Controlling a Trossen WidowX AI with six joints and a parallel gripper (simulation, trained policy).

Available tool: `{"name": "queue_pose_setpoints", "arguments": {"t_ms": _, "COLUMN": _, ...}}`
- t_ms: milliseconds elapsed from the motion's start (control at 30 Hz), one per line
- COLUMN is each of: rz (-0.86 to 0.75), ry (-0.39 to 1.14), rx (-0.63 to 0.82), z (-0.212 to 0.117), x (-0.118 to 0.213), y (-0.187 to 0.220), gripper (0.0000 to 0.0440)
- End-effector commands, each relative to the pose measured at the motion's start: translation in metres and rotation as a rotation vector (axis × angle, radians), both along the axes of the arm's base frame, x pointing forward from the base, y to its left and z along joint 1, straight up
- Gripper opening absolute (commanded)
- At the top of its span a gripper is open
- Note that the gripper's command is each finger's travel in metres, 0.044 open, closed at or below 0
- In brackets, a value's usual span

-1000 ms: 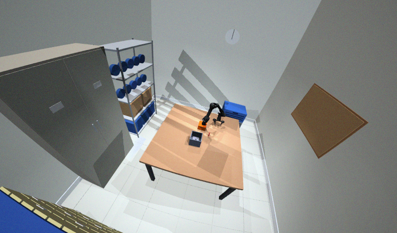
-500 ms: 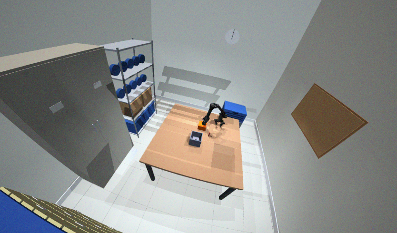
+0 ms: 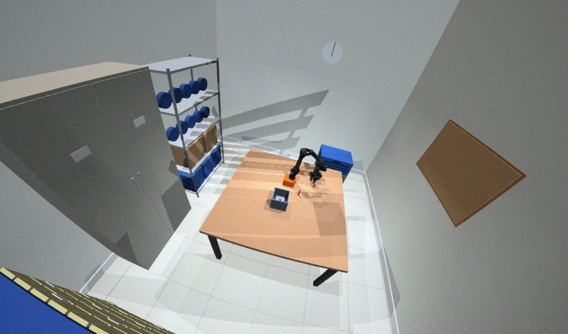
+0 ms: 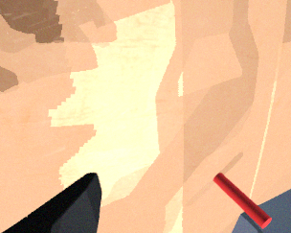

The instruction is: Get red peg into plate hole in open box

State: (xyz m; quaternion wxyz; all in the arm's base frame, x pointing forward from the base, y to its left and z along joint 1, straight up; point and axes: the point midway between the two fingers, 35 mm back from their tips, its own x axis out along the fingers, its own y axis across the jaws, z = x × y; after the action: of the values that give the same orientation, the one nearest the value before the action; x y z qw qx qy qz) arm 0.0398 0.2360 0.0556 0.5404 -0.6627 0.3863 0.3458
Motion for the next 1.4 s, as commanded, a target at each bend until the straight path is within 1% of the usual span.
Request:
{"name": "queue_pose_setpoints", "arguments": {"t_ms": 0, "rz": -0.094, "ry": -0.006, "rx": 0.045, "z": 0.006, "x": 0.006, "y": 0.000, "gripper": 0.0401}}
{"name": "queue_pose_setpoints", "arguments": {"t_ms": 767, "rz": -0.859, "ry": -0.075, "rx": 0.279, "z": 0.026, "x": 0.055, "y": -0.022, "gripper": 0.0371}}
{"name": "queue_pose_setpoints", "arguments": {"t_ms": 1033, "rz": -1.129, "ry": -0.097, "rx": 0.349, "z": 0.032, "x": 0.070, "y": -0.033, "gripper": 0.0379}}
{"name": "queue_pose_setpoints", "arguments": {"t_ms": 1367, "rz": -1.469, "ry": -0.126, "rx": 0.426, "z": 0.039, "x": 0.087, "y": -0.050, "gripper": 0.0401}}
